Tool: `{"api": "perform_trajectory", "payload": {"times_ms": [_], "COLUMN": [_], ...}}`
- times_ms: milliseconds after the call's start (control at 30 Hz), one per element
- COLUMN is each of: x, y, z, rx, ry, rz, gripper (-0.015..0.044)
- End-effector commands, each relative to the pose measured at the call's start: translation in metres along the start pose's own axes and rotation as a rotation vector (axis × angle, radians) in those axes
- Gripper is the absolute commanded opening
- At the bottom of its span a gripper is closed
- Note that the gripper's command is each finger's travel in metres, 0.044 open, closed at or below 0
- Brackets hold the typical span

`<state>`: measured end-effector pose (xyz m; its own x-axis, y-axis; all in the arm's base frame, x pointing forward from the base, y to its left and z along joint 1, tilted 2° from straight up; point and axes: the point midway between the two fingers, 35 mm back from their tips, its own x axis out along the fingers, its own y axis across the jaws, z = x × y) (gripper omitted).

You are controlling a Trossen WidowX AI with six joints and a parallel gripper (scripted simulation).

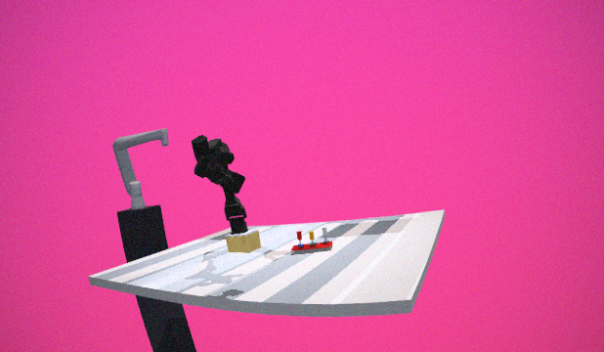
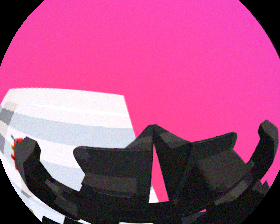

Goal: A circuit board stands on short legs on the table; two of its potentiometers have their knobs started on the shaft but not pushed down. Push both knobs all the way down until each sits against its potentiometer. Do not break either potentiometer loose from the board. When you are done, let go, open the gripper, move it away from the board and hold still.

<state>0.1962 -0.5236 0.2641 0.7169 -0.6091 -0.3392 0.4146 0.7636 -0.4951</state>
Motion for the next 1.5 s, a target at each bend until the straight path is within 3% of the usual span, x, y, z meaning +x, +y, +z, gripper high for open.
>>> {"api": "perform_trajectory", "payload": {"times_ms": [0,267,567,1067,1333,1467], "x": [0.016,0.034,0.021,-0.064,-0.126,-0.131], "y": [0.044,0.149,0.265,0.414,0.459,0.461], "z": [0.009,0.024,0.031,0.016,-0.002,-0.004], "rx": [0.044,0.099,0.086,-0.118,-0.311,-0.329], "ry": [0.045,0.185,0.377,0.731,0.908,0.922], "rz": [0.086,0.283,0.487,0.744,0.819,0.823], "gripper": [0.0000,0.0000,0.0000,0.0000,0.0000,0.0000]}}
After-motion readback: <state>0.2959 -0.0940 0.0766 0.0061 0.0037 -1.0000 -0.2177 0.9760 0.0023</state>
